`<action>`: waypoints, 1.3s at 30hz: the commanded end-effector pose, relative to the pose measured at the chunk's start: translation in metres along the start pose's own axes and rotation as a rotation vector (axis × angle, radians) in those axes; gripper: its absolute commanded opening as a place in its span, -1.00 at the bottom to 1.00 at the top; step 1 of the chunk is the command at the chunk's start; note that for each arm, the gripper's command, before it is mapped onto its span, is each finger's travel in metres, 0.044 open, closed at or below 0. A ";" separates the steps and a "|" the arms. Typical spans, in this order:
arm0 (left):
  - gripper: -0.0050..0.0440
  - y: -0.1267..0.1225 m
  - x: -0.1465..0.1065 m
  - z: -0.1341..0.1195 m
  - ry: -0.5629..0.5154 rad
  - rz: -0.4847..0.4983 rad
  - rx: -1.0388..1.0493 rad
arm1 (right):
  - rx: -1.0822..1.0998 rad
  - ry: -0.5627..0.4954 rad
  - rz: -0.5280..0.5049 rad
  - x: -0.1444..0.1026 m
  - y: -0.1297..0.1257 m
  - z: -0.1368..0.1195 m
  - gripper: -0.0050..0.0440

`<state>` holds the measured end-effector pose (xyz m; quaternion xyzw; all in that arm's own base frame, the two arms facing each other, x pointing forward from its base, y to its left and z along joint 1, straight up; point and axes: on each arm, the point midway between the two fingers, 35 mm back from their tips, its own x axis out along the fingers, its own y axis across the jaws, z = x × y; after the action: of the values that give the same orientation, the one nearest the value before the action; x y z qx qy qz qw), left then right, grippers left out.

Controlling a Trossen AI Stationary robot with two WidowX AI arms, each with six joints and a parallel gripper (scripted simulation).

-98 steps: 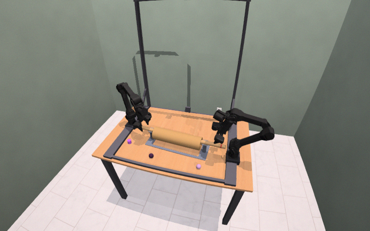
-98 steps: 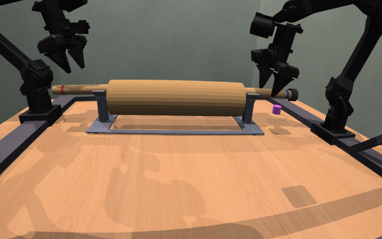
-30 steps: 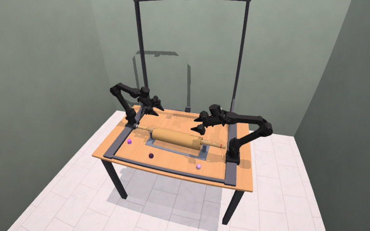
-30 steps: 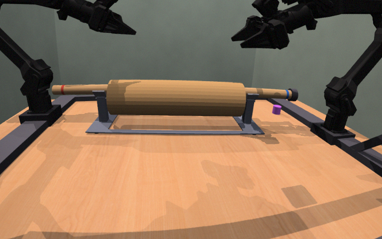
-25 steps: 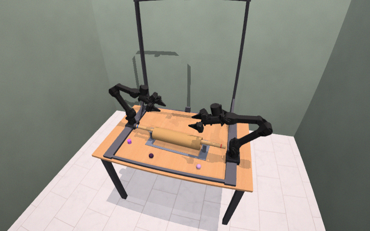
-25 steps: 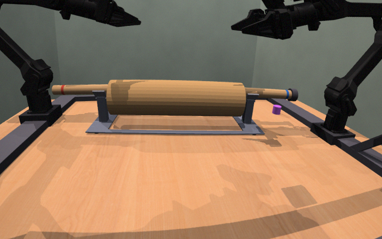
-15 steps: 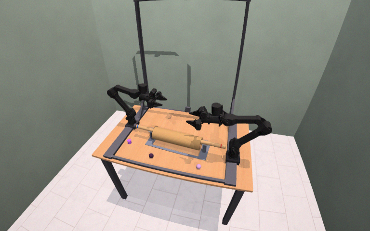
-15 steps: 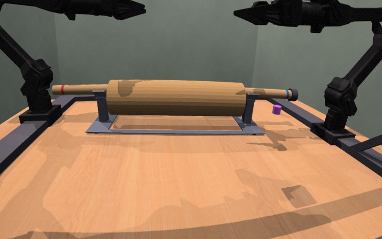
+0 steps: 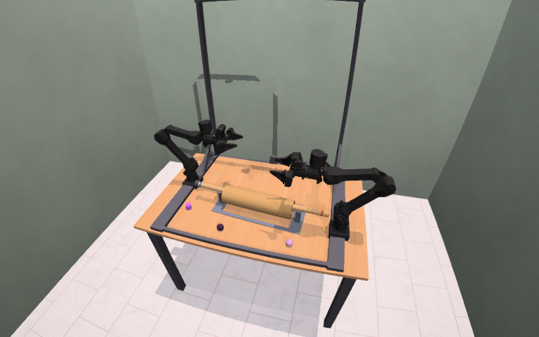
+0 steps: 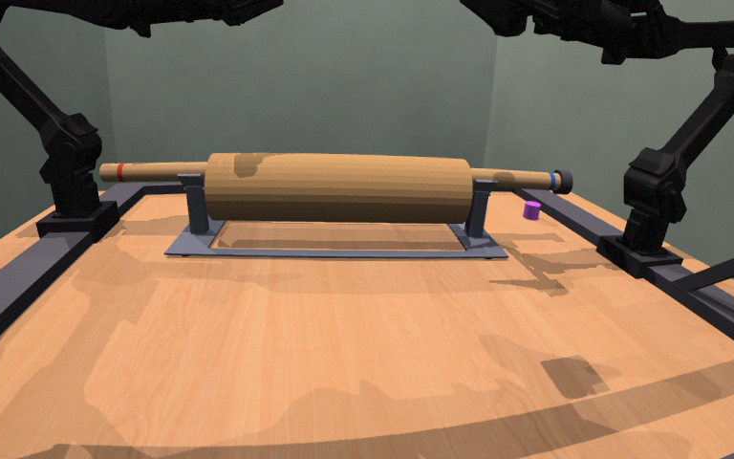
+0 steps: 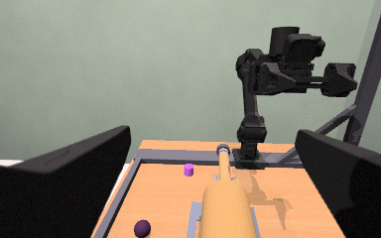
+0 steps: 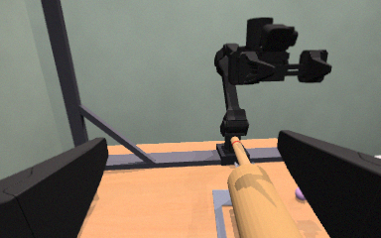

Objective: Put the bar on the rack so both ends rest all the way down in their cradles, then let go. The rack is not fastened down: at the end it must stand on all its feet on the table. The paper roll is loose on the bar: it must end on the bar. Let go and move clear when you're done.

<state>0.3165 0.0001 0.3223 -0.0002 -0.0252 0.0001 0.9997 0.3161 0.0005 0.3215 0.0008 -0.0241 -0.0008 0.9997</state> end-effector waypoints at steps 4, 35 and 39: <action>1.00 -0.001 -0.003 0.016 -0.034 0.000 0.003 | -0.008 -0.028 -0.001 -0.002 -0.001 0.014 1.00; 1.00 -0.001 -0.003 0.014 -0.033 0.000 0.003 | 0.002 -0.033 0.000 -0.002 -0.001 0.014 1.00; 1.00 -0.001 -0.003 0.014 -0.032 0.000 0.003 | 0.002 -0.032 0.000 -0.002 -0.001 0.014 1.00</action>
<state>0.3158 0.0000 0.3228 0.0000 -0.0248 0.0000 0.9997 0.3158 0.0000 0.3227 -0.0001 -0.0247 0.0000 0.9997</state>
